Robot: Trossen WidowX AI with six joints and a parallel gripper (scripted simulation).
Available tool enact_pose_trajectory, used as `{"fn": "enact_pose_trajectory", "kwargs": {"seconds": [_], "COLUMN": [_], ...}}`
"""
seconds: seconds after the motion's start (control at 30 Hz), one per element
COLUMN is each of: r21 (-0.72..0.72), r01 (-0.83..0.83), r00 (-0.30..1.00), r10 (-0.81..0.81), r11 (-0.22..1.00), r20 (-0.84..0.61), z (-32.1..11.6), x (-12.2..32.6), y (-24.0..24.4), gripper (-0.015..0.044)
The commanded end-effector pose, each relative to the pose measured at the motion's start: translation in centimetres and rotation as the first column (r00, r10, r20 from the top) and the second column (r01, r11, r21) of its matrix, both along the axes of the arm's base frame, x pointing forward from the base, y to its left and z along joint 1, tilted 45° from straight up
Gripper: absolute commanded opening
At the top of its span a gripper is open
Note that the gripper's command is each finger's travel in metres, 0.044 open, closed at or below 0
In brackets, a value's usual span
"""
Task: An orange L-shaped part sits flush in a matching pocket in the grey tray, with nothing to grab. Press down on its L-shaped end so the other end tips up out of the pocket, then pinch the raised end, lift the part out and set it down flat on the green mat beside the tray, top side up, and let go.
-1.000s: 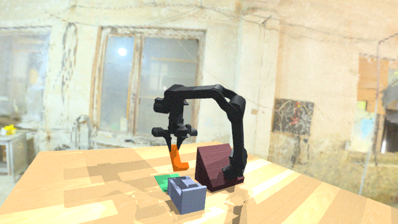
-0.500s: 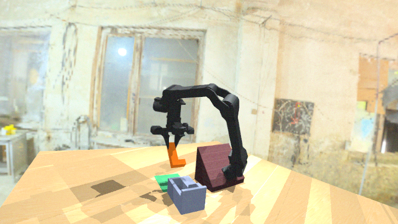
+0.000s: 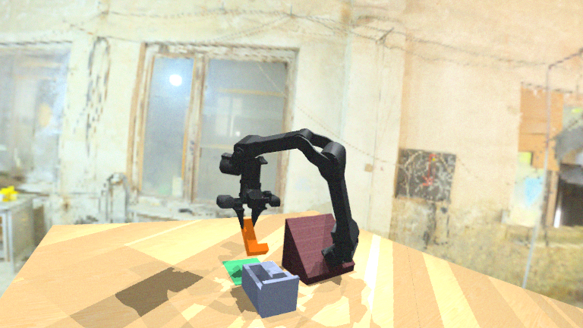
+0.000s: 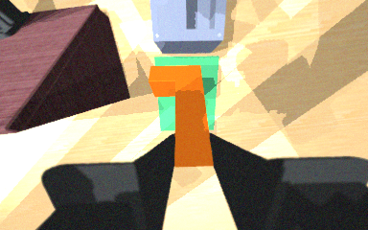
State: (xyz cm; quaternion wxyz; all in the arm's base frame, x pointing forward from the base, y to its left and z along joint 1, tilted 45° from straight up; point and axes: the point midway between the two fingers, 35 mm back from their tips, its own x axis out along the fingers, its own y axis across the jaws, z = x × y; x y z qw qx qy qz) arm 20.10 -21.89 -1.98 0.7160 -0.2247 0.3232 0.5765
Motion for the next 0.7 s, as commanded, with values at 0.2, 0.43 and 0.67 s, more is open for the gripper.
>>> {"fn": "enact_pose_trajectory", "kwargs": {"seconds": [0.2,0.43,0.67], "r21": [0.002,0.003,0.003], "r01": [0.008,0.008,0.008], "r00": [1.000,1.000,1.000], "r10": [-0.008,-0.008,-0.008], "r11": [1.000,1.000,1.000], "r20": [0.001,0.001,0.001], "z": [-1.1,-1.9,-2.7], "x": [0.3,0.4,0.6], "y": [1.1,1.9,2.6], "gripper": [0.0000,0.0000,0.0000]}}
